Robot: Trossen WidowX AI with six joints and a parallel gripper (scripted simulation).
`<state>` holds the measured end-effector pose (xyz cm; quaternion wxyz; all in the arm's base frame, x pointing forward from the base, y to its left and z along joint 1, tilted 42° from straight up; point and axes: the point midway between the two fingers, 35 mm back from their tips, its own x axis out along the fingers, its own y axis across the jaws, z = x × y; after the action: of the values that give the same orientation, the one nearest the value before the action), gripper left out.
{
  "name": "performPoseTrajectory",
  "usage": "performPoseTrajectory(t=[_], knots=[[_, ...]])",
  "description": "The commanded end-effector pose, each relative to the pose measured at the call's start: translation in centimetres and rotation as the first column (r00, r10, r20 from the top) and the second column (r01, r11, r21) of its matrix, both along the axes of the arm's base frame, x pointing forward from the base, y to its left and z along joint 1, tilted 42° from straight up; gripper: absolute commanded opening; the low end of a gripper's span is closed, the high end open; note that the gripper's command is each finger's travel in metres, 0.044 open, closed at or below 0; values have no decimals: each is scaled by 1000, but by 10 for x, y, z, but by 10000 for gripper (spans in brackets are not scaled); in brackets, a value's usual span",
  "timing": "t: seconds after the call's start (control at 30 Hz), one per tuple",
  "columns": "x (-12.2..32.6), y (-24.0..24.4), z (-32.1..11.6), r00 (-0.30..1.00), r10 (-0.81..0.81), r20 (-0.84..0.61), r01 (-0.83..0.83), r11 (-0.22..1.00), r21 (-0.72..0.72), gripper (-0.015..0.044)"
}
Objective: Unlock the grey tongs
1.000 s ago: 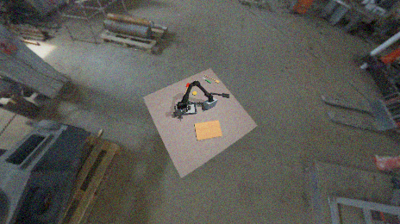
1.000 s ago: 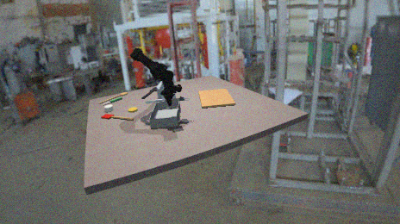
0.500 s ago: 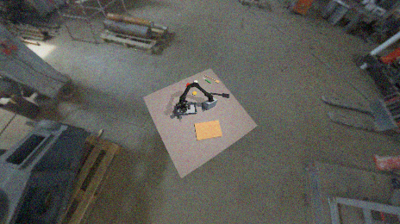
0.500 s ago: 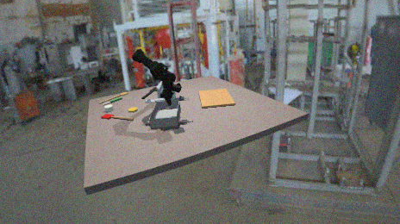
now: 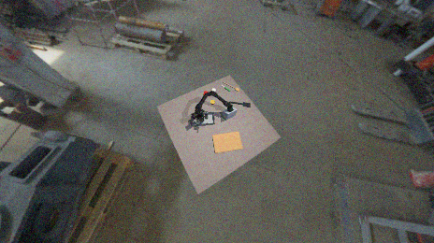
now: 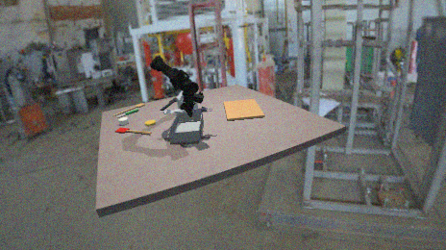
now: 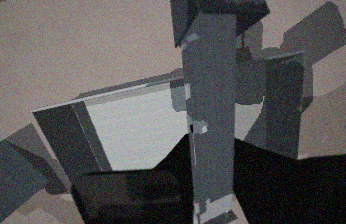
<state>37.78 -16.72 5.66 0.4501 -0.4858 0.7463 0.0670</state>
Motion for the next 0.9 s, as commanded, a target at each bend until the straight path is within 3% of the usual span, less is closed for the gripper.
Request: performPoseTrajectory(t=[0.0,0.87], knots=[[2,4,-2,1000,-8,9,8,1000,1,-150],[33,139,-74,902,-316,295,320,947,34,-150]])
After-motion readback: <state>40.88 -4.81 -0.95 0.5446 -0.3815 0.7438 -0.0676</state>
